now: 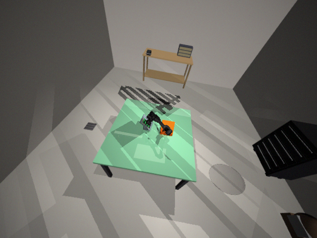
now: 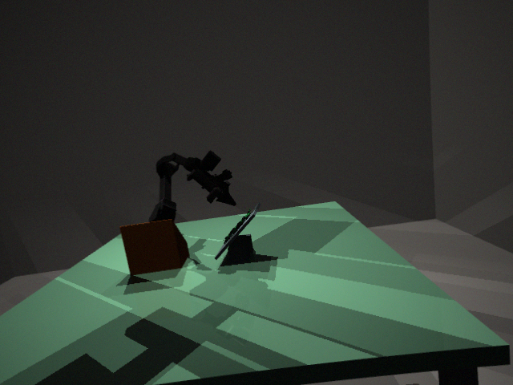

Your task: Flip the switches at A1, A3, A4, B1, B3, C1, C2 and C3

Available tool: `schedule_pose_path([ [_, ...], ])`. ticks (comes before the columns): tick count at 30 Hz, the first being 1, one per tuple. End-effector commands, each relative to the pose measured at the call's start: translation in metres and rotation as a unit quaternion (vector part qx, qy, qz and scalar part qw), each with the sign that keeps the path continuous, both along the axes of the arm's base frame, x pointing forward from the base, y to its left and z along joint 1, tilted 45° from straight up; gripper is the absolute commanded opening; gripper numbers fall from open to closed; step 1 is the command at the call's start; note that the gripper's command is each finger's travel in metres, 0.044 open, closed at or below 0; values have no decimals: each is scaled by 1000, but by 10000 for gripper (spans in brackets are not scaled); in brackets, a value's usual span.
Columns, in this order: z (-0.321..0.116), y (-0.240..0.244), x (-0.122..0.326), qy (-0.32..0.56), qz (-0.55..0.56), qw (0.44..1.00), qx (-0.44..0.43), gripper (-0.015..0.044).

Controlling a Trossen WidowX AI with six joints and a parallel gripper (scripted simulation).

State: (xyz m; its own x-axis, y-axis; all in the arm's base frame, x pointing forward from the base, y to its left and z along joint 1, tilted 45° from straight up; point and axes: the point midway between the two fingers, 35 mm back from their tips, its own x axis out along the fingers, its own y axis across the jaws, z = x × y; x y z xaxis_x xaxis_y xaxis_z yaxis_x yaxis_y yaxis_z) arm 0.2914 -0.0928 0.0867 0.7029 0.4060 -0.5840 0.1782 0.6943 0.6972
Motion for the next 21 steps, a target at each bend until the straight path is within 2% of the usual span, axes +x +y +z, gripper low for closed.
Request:
schedule_pose_path([
  [1,6,1,-5,-2,6,1000,2,0],
  [8,-23,-28,-12,-2,6,1000,1,0],
  [15,-42,-13,11,-12,-3,1000,-1,0],
  [21,-43,-12,12,-12,-3,1000,-1,0],
])
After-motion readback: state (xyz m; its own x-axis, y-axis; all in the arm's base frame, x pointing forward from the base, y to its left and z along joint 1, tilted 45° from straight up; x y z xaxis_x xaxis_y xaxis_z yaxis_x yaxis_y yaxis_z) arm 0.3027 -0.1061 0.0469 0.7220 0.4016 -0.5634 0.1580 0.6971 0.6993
